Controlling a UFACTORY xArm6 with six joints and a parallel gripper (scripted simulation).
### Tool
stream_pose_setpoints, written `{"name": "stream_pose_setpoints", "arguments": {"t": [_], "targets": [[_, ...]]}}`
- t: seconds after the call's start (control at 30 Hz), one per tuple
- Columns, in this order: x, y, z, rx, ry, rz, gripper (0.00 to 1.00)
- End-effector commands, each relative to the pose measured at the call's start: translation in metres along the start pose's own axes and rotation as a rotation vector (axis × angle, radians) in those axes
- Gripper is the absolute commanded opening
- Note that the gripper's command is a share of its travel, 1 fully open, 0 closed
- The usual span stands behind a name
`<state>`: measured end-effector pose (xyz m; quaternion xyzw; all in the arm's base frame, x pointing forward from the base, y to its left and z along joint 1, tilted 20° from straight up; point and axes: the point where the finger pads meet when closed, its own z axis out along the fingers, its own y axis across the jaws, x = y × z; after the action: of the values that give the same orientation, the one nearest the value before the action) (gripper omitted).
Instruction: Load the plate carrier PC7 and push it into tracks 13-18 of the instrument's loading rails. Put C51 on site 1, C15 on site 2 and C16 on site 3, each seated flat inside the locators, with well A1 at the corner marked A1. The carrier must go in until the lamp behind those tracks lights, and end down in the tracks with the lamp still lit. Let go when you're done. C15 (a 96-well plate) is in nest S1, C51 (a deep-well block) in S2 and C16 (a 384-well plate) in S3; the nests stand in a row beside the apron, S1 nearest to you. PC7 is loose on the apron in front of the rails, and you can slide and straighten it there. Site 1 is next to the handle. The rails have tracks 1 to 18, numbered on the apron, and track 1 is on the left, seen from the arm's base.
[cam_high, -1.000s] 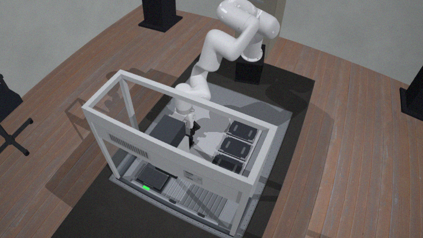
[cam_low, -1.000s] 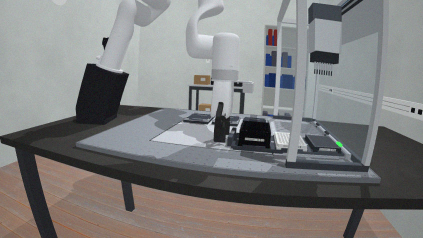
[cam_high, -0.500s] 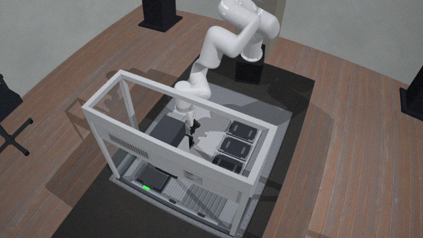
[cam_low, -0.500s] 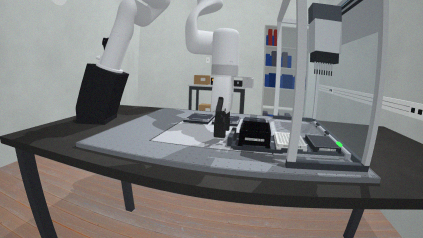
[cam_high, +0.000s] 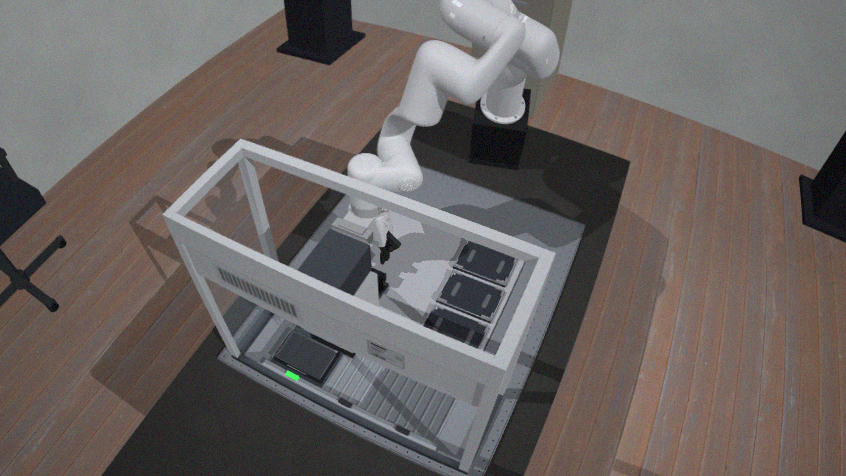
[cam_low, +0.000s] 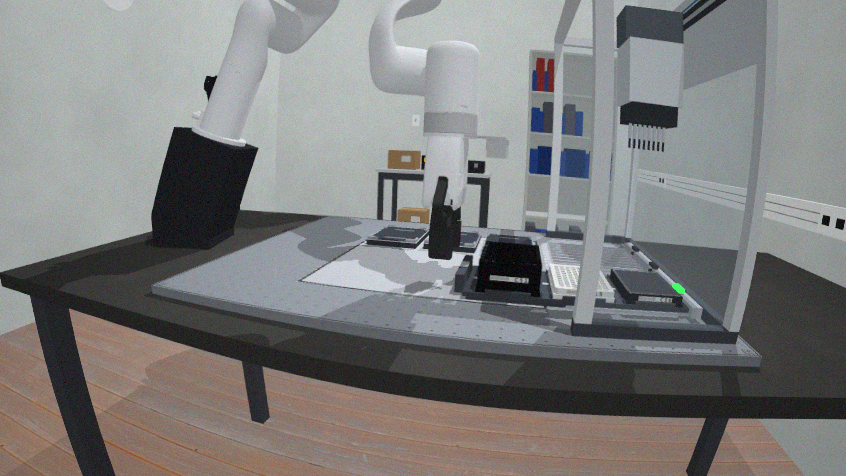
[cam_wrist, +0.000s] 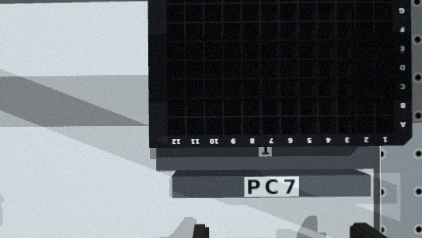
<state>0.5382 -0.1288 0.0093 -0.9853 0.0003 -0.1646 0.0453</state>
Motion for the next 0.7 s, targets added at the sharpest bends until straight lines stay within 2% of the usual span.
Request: {"name": "stream_pose_setpoints", "arguments": {"t": [0.0, 0.67], "targets": [[0.002, 0.0, -0.007, -0.001, 0.003, 0.0, 0.82], [0.002, 0.0, -0.037, -0.001, 0.003, 0.0, 0.82]]}}
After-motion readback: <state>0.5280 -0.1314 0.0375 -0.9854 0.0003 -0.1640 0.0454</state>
